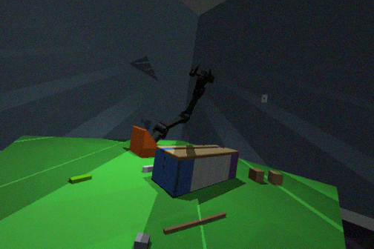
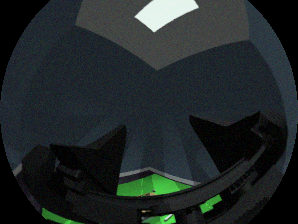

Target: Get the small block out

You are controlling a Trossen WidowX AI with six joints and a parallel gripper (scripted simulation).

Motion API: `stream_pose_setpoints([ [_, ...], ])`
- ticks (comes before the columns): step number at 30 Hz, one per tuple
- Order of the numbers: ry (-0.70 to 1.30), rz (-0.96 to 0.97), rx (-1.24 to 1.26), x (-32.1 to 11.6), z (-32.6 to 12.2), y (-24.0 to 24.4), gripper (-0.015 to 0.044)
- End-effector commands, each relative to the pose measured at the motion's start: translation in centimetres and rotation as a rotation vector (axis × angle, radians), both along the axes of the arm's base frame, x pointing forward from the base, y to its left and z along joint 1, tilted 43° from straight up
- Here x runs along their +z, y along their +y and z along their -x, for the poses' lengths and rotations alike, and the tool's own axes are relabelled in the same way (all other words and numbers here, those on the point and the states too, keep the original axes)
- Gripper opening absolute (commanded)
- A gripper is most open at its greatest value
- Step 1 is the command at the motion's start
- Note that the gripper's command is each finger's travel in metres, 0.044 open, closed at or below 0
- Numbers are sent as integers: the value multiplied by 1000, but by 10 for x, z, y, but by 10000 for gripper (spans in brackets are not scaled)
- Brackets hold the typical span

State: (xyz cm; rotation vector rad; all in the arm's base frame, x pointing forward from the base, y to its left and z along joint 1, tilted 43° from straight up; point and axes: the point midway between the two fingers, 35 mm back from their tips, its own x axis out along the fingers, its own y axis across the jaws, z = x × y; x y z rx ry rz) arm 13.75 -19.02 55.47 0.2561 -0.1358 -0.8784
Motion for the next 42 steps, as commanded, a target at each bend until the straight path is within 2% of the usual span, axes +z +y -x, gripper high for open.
stream_pose_setpoints([
  [1, 240, -7, 114, -42, -36, -22, 400],
  [6, 541, 5, 312, -104, -81, -42, 400],
  [12, 806, 47, 576, -172, -122, -46, 400],
  [23, 1103, 184, 1166, -292, -171, -18, 400],
  [32, 1109, 334, 1689, -375, -184, 27, 400],
  [42, 834, 509, 2195, -444, -180, 86, 400],
])
